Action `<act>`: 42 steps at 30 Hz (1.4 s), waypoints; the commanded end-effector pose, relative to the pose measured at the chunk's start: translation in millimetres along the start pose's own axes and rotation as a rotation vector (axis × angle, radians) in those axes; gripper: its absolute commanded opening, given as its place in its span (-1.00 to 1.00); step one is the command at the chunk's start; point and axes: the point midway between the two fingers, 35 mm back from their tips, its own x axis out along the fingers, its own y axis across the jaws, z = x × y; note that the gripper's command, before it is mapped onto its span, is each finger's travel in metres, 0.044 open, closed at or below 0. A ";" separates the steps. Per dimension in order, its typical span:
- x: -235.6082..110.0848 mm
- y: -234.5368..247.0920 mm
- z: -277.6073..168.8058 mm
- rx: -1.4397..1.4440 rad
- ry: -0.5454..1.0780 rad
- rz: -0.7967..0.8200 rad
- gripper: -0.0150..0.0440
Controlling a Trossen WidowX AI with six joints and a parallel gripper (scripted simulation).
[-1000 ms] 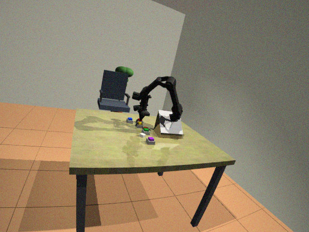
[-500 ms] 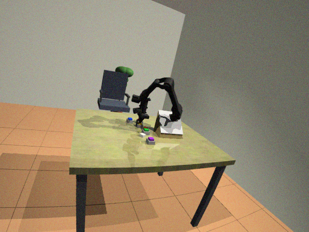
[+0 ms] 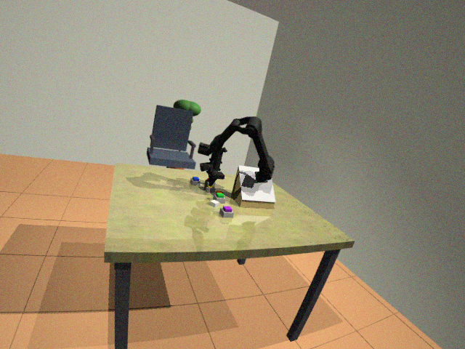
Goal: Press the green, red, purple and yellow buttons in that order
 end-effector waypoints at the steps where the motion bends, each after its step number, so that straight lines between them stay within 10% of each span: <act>1: 0.5 0.6 0.0 0.005 -0.001 0.004 -0.42; 12: -32.0 0.1 0.1 0.005 -0.001 0.002 -0.42; 27: -77.9 207.8 44.7 0.010 -0.007 -0.034 0.86; 34: -95.8 302.1 6.3 0.006 -0.002 0.014 0.86; 42: -96.3 304.2 4.9 0.006 -0.001 0.015 0.86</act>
